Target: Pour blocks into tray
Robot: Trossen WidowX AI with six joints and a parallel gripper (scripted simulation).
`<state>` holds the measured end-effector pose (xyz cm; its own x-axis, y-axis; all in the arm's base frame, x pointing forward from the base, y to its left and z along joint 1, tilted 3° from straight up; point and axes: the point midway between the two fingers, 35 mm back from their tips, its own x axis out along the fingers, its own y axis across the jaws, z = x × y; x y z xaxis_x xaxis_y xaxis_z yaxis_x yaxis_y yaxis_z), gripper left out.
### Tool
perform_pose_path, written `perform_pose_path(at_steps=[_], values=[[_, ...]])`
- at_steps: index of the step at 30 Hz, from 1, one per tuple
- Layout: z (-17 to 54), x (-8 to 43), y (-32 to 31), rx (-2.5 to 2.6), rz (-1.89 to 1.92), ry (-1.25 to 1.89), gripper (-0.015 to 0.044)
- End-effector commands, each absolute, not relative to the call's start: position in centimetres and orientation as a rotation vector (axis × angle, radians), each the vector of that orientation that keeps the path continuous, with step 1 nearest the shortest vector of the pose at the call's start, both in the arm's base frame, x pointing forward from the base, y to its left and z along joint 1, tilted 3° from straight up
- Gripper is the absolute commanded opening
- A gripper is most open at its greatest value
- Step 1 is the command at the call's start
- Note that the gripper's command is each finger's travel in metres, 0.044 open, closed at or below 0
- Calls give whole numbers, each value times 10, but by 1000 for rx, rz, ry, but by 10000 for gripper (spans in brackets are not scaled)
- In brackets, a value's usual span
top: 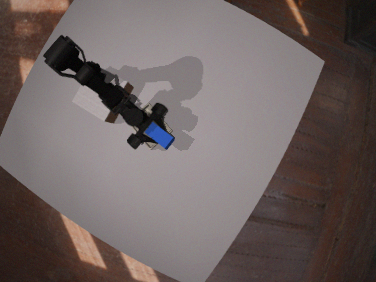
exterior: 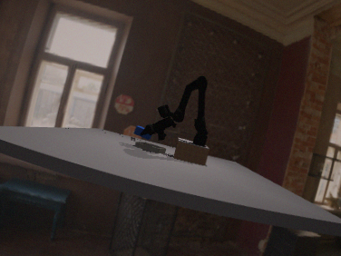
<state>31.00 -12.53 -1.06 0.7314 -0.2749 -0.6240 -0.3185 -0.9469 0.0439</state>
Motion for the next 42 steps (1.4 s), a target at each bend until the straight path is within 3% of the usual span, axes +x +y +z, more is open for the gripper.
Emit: perform_pose_path(at_steps=[1,42], values=[[-11,310,-126,-2879,971,504,0],[5,298,-121,-3026,583,562,0]])
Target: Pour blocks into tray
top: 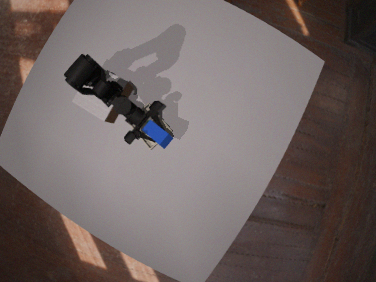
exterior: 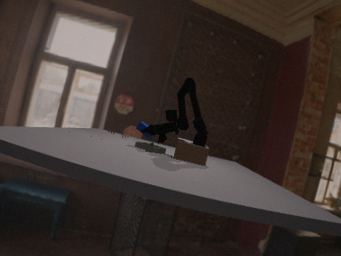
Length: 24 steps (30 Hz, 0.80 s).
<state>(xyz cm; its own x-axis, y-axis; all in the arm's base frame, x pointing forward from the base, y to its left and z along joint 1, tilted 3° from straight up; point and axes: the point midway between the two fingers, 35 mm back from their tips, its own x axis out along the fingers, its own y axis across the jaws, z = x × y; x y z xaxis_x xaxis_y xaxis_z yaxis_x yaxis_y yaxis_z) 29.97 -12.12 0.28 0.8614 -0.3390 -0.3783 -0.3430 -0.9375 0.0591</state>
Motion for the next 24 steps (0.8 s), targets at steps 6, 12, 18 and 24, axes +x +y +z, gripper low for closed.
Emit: perform_pose_path(at_steps=[6,12,18,24], values=[[4,298,-121,-3025,593,557,0],[4,298,-121,-3026,595,555,0],[4,298,-121,-3025,597,555,0],[4,298,-121,-3025,597,555,0]])
